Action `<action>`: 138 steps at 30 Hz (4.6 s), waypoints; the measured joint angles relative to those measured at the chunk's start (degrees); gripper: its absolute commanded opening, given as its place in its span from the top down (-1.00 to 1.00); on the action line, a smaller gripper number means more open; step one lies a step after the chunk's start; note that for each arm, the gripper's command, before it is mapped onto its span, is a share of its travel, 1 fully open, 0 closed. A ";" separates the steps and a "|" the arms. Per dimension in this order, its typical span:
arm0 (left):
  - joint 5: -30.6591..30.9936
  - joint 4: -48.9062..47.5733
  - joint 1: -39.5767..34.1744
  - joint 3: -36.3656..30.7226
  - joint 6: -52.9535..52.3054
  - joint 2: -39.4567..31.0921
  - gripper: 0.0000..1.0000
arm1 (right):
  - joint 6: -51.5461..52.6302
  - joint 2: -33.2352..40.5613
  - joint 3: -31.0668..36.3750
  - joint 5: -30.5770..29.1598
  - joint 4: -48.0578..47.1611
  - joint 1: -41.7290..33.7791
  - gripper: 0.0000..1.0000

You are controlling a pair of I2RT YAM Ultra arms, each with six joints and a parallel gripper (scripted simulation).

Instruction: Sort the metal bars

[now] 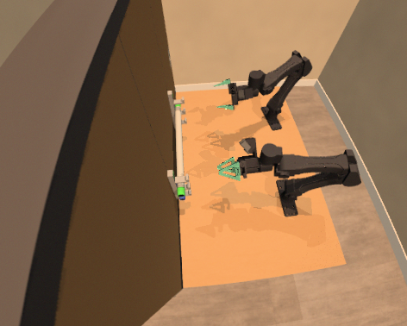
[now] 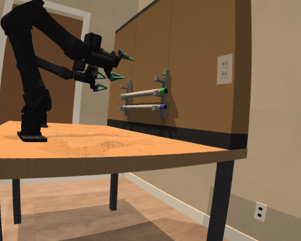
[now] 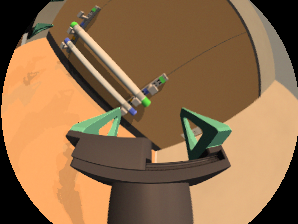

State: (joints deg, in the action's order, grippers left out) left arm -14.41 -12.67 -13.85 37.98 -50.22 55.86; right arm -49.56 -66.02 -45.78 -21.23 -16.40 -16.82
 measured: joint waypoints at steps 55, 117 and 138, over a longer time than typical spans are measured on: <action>-11.43 -15.23 -11.34 -13.53 -36.89 -0.72 -1.00 | -37.35 -13.57 7.08 -12.52 -21.94 -8.96 -1.00; -11.34 -22.23 -11.17 -14.14 -40.13 6.03 -1.00 | -40.76 -19.39 7.43 -12.55 -28.15 -8.26 -1.00; -7.10 -39.52 -6.75 -14.25 -40.13 25.24 -1.00 | -40.81 -33.27 6.58 -8.59 -37.88 -4.07 -1.00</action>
State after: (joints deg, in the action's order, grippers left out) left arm -21.52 -52.18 -20.60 23.73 -90.35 81.10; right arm -90.37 -99.29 -39.20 -29.82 -54.28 -20.88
